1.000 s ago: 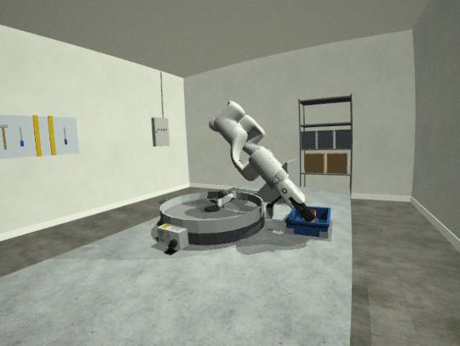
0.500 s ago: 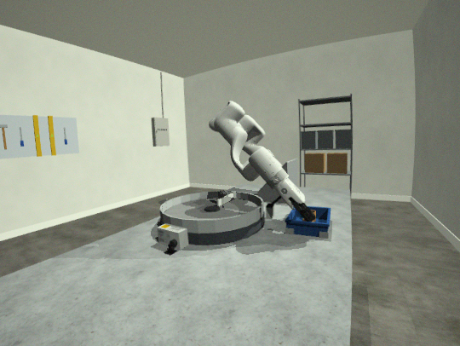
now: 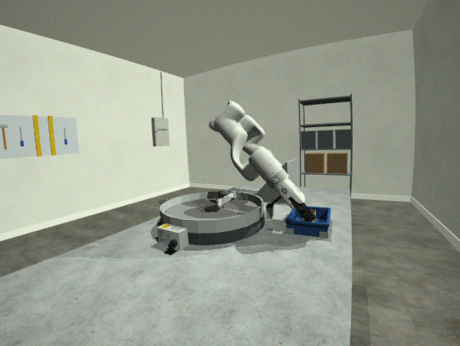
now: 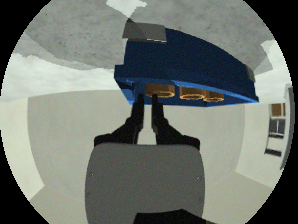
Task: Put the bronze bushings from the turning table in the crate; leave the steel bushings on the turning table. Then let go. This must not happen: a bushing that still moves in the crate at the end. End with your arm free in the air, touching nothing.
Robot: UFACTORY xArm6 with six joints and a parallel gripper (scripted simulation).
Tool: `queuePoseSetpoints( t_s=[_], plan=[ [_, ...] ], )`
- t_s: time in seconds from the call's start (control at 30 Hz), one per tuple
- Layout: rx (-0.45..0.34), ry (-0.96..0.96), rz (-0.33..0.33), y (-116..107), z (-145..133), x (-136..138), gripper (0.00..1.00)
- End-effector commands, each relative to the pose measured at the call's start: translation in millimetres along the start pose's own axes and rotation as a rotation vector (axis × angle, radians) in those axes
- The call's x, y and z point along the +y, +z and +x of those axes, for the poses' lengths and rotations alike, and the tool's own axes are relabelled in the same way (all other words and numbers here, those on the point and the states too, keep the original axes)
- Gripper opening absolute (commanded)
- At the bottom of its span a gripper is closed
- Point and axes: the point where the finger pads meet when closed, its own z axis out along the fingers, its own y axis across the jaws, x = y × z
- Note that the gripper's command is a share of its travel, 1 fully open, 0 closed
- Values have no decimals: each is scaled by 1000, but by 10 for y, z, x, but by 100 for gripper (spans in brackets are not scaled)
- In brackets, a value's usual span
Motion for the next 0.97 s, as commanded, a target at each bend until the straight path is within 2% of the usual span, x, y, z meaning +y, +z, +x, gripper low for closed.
queuePoseSetpoints(
  t_s=[0.0,0.43,0.77,0.93],
  plan=[
    [-1,-1,4,-14,-10,-15,12],
    [-1,-1,4,-139,-115,-14,12],
    [-1,-1,4,-490,-409,-12,12],
    [-1,-1,4,-590,-493,-11,12]
  ],
)
